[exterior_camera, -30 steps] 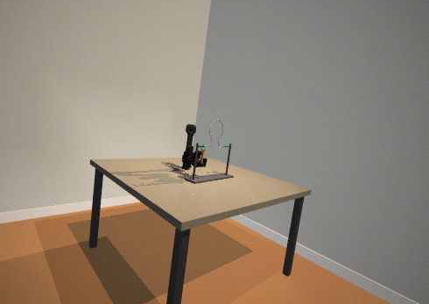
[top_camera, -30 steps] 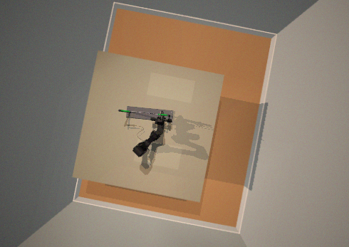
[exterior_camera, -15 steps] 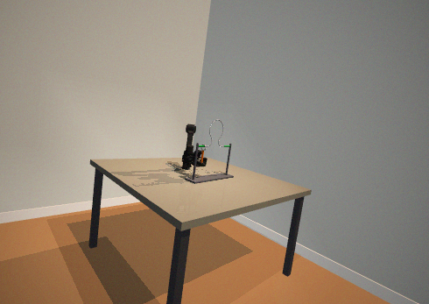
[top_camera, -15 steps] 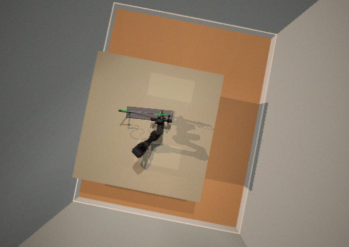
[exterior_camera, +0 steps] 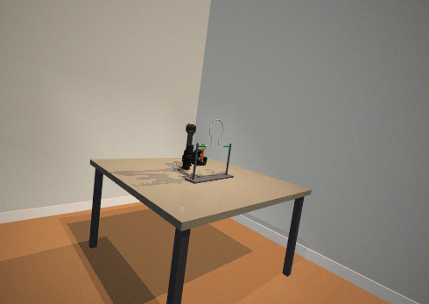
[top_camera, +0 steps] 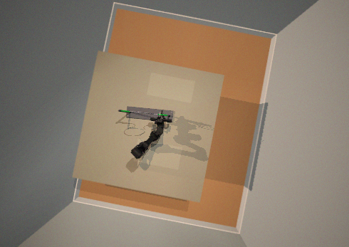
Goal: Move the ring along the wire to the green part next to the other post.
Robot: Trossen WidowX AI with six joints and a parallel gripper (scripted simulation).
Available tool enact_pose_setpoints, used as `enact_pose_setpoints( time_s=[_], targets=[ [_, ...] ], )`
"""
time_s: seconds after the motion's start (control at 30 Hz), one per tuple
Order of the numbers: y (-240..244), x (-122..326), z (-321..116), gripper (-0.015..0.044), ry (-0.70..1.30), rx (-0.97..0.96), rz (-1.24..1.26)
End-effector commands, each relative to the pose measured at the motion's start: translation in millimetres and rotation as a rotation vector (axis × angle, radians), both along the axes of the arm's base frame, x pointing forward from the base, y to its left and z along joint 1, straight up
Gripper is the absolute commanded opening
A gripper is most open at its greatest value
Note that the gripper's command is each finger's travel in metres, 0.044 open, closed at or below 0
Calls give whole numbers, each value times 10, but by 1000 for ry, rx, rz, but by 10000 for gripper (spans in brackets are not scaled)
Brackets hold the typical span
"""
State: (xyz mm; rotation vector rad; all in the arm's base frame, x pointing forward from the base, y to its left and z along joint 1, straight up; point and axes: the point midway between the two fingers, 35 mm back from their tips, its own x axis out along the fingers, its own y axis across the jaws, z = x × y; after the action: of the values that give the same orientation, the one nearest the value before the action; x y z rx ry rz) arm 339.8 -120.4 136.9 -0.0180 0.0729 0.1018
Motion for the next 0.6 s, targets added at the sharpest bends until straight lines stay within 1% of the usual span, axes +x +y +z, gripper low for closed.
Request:
enact_pose_setpoints(
  time_s=[0.0,0.57],
  targets=[
    [-5,3,11,-150,-3,-2,-3],
    [100,-5,9,-150,-2,0,-1]
  ],
)
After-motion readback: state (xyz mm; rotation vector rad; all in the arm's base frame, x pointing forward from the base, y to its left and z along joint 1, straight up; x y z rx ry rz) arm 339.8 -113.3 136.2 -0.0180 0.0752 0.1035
